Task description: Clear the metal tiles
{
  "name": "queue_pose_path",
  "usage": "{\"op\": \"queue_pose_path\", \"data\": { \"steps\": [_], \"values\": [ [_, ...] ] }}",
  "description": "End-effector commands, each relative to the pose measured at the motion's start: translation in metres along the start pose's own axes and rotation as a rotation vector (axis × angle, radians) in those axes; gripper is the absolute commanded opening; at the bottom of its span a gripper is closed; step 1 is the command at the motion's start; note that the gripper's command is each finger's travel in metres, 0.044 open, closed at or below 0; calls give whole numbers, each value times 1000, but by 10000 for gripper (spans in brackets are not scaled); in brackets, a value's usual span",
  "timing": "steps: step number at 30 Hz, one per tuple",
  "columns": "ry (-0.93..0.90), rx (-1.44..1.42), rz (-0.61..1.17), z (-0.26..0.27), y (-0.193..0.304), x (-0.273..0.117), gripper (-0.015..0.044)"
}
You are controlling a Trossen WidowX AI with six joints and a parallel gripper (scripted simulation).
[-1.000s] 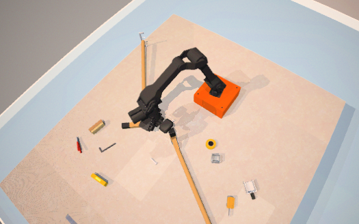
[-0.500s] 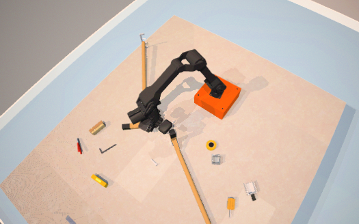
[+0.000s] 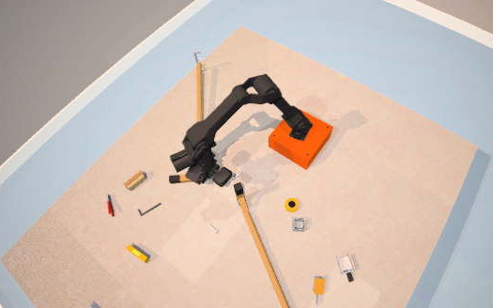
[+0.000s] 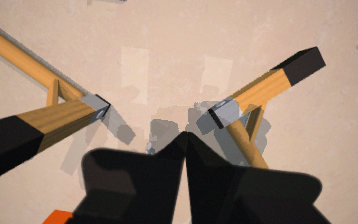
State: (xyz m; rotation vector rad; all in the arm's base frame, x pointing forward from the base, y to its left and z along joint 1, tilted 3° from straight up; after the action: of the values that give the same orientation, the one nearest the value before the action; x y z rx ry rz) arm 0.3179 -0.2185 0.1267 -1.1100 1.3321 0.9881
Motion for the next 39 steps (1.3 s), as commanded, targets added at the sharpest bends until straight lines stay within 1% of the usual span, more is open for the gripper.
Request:
{"op": "queue_pose_path", "data": {
  "steps": [1,39],
  "values": [
    [-4,-3,15,-7,-2,5,0],
    [0,-3,15,-67,-8,4,0]
  ]
}}
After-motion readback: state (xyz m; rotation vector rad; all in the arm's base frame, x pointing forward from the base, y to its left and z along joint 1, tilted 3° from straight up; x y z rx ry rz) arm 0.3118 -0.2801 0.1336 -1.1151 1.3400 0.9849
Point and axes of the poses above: the point midway between the two fingers, 35 mm back from their tips, its own x axis out along the fingers, its own z axis across the jaws, y = z × x, the point moved 7 cm from there along -x, back along the fingers, and after that the axes turned 1 degree about x, right-handed, at the moved point
